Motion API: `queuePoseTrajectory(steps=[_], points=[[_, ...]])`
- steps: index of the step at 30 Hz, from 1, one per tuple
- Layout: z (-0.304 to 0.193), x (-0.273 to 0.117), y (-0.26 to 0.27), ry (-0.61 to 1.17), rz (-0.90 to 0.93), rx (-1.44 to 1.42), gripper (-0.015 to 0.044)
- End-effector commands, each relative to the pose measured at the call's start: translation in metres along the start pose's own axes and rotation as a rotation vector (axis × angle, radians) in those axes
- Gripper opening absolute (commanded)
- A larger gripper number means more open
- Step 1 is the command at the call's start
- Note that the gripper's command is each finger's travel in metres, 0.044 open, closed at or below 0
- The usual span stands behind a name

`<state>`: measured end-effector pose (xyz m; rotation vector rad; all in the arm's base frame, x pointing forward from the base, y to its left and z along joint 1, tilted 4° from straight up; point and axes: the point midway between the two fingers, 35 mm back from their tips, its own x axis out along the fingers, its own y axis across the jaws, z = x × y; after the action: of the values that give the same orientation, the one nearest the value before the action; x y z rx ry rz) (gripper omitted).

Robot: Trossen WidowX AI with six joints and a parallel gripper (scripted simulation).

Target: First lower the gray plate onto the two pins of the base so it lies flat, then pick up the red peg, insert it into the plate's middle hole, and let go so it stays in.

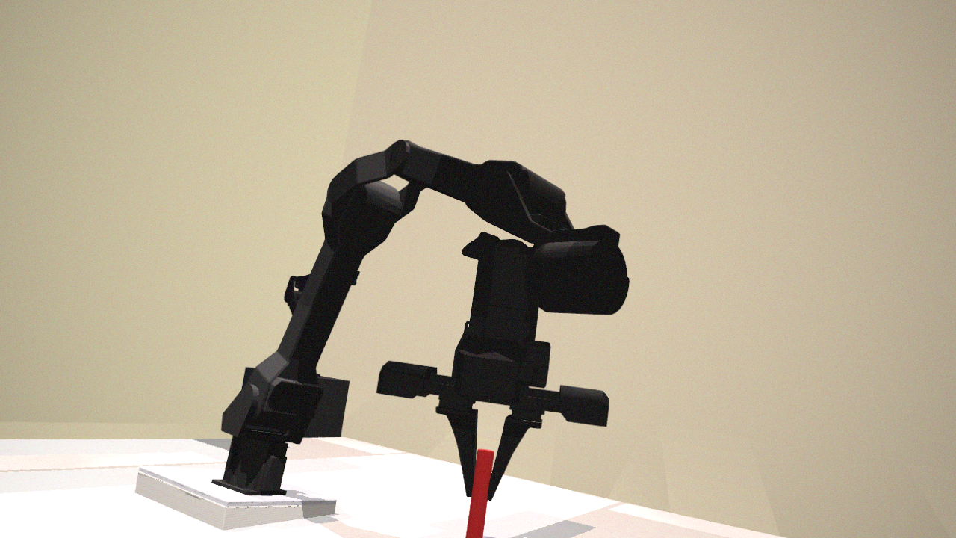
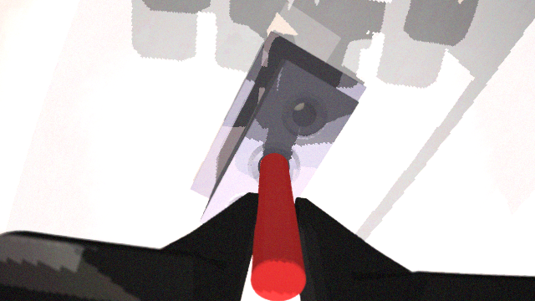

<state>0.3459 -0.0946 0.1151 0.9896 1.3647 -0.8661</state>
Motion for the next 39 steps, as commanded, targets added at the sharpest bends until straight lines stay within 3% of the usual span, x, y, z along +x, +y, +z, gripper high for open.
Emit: queuePoseTrajectory(steps=[1,24,30,39], points=[[0.0002,-0.0006,0.0003,-0.001,0.001,0.0,0.0],[0.0004,0.0019,0.0007,0.001,-0.002,0.0,0.0],[0.0004,0.0019,0.0007,0.001,-0.002,0.0,0.015],[0.0004,0.0019,0.0007,0.001,-0.002,0.0,0.015]])
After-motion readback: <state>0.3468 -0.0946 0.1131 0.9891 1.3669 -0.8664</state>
